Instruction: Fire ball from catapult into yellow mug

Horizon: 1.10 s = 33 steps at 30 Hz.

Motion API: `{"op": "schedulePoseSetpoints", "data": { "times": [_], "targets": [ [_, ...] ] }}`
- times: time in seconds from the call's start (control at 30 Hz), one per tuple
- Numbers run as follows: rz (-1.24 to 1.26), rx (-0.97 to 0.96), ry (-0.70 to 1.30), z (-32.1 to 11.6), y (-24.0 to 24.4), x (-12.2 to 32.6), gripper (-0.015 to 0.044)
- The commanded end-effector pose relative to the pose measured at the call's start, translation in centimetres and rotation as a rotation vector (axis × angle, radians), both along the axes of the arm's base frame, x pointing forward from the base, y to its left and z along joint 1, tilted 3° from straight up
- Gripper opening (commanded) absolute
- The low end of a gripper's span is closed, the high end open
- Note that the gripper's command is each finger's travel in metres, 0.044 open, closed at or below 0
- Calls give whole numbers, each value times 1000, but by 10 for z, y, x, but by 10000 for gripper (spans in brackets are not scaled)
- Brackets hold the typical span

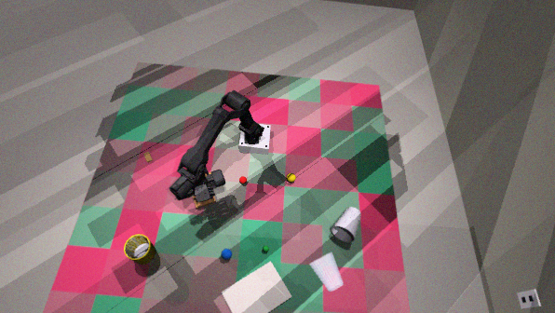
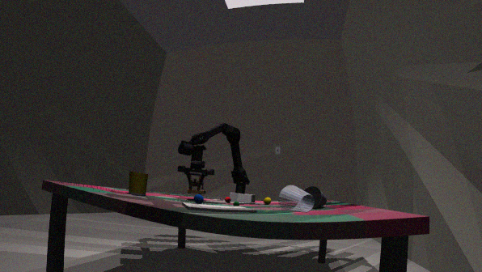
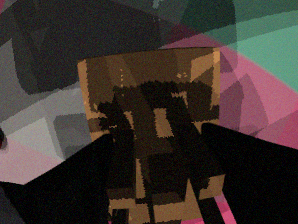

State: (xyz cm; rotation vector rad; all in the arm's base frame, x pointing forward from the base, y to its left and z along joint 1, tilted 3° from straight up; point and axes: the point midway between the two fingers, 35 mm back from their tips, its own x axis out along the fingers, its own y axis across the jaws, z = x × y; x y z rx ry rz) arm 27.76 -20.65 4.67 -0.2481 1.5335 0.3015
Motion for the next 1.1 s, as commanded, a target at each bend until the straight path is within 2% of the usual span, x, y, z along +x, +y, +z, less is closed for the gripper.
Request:
{"op": "schedulePoseSetpoints", "data": {
  "times": [0.0,0.63,0.83,1.07],
  "targets": [
    [-5,-1,-1,-5,0,0,0],
    [-6,-1,-1,-36,0,1,0],
    [-1,1,2,-33,0,0,0],
    [-1,1,2,-33,0,0,184]
  ]
}}
